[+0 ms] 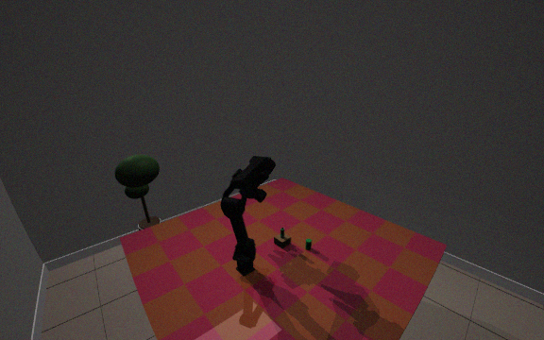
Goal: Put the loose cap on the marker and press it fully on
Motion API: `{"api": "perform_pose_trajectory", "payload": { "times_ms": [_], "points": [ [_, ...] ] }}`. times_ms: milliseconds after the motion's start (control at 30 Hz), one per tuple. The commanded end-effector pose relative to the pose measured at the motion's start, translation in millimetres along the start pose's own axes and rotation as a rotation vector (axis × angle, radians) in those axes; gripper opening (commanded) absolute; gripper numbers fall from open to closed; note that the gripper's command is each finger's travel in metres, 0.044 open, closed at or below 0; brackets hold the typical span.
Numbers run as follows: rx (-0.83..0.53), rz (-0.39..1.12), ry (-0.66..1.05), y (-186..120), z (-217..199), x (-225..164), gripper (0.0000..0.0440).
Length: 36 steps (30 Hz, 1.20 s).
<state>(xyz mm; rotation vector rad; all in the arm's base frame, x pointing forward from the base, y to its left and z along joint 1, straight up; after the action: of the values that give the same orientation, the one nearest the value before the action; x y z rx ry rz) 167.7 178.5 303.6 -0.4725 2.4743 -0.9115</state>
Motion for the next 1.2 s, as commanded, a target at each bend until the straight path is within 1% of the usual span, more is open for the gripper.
{"api": "perform_pose_trajectory", "payload": {
  "times_ms": [0, 1167],
  "points": [
    [0.027, 0.002, 0.037, -4, 10, -3, 0.0330],
    [0.244, 0.049, 0.395, -51, 105, -16, 0.0329]
  ]
}}
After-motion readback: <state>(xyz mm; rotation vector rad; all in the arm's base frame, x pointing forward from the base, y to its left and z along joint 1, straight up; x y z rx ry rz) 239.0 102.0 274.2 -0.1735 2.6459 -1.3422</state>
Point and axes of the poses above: the point midway between the two fingers, 35 mm back from their tips, its own y axis out along the fingers, its own z axis across the jaws, x = y × z, the point moved 3 cm from there along -y, back along the fingers, and after that the axes turned 4 degrees about -y, right-handed, at the moved point
